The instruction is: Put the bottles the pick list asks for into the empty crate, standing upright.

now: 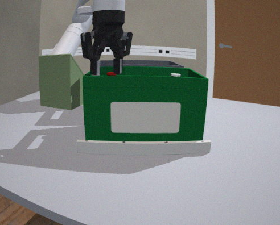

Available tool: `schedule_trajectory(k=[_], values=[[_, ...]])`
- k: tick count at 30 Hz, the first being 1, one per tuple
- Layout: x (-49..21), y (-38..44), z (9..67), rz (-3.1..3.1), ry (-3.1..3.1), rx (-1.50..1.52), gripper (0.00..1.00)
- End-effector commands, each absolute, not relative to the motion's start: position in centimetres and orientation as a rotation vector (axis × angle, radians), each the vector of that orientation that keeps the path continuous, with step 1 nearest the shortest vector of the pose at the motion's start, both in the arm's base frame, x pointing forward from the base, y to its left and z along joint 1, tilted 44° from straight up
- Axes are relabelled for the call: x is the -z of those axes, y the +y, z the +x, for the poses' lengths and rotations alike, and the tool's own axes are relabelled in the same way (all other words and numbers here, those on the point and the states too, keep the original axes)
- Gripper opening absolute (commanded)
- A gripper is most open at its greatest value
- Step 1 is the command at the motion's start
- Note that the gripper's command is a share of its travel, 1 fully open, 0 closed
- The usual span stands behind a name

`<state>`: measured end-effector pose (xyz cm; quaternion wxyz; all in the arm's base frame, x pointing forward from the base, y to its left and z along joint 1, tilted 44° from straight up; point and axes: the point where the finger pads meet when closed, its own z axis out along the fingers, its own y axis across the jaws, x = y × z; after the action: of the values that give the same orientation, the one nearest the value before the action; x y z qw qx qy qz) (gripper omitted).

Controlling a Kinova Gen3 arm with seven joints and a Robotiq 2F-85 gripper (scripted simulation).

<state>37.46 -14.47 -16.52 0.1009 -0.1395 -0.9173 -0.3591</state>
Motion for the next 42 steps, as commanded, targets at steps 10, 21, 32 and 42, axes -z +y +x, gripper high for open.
schedule_trajectory(k=[10,21,32,42], values=[[17.4,-13.7,37.4,-0.413,-2.712,1.060,0.67],[18.5,-12.7,37.3,-0.413,-2.712,1.060,0.67],[18.6,-12.5,37.3,-0.413,-2.713,1.060,0.67],[18.4,-12.8,37.3,-0.413,-2.712,1.060,0.48]])
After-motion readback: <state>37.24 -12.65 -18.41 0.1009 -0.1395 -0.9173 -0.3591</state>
